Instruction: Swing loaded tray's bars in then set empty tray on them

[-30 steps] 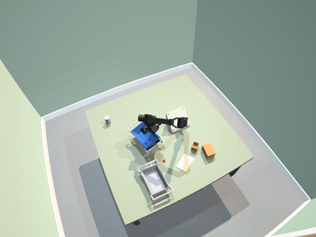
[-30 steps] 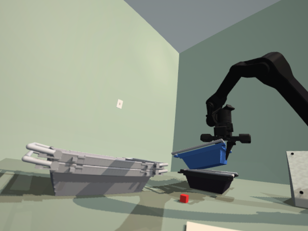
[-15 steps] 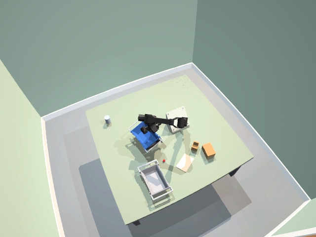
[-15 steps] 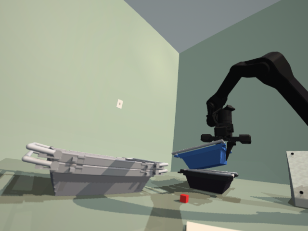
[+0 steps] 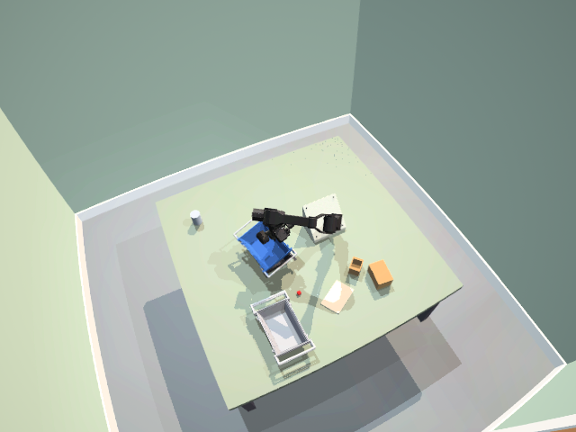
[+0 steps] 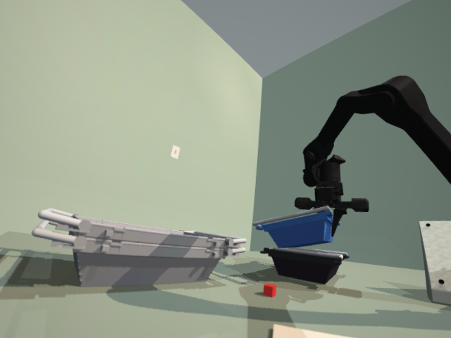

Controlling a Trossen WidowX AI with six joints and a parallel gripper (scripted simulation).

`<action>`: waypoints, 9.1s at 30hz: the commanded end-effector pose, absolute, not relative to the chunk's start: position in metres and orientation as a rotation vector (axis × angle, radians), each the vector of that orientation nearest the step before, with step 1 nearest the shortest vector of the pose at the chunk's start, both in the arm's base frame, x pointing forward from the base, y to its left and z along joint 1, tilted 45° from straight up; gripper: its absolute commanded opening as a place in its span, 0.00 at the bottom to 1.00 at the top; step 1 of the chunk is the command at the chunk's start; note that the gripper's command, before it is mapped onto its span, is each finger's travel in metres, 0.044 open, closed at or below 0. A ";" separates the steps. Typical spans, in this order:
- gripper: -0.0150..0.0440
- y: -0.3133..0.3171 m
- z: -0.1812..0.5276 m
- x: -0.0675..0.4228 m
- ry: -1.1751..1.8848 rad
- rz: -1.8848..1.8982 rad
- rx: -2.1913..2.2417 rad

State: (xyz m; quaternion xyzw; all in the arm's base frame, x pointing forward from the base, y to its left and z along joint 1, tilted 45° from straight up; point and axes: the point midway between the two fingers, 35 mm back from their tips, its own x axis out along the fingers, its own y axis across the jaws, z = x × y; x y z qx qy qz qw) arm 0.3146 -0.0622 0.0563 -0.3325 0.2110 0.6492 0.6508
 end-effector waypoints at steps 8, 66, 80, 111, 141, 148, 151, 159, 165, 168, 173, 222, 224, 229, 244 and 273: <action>0.25 -0.059 0.051 0.308 0.507 1.496 -0.738; 0.25 -0.057 0.043 0.306 0.507 1.496 -0.738; 0.25 -0.057 0.043 0.306 0.507 1.496 -0.738; 0.25 -0.057 0.043 0.306 0.507 1.496 -0.738; 0.25 -0.055 0.035 0.303 0.507 1.496 -0.738; 0.25 -0.055 0.035 0.303 0.507 1.496 -0.738; 0.25 -0.055 0.035 0.303 0.507 1.496 -0.738; 0.25 -0.055 0.035 0.303 0.507 1.496 -0.738; 0.25 -0.055 0.035 0.303 0.507 1.496 -0.738; 0.25 -0.055 0.035 0.303 0.507 1.496 -0.738; 0.25 -0.055 0.035 0.303 0.507 1.496 -0.738; 0.25 -0.052 0.027 0.302 0.507 1.496 -0.738; 0.25 -0.052 0.027 0.302 0.507 1.496 -0.738; 0.25 -0.052 0.027 0.302 0.507 1.496 -0.738; 0.25 -0.052 0.027 0.302 0.507 1.496 -0.738; 0.63 -0.052 0.027 0.302 0.507 1.496 -0.738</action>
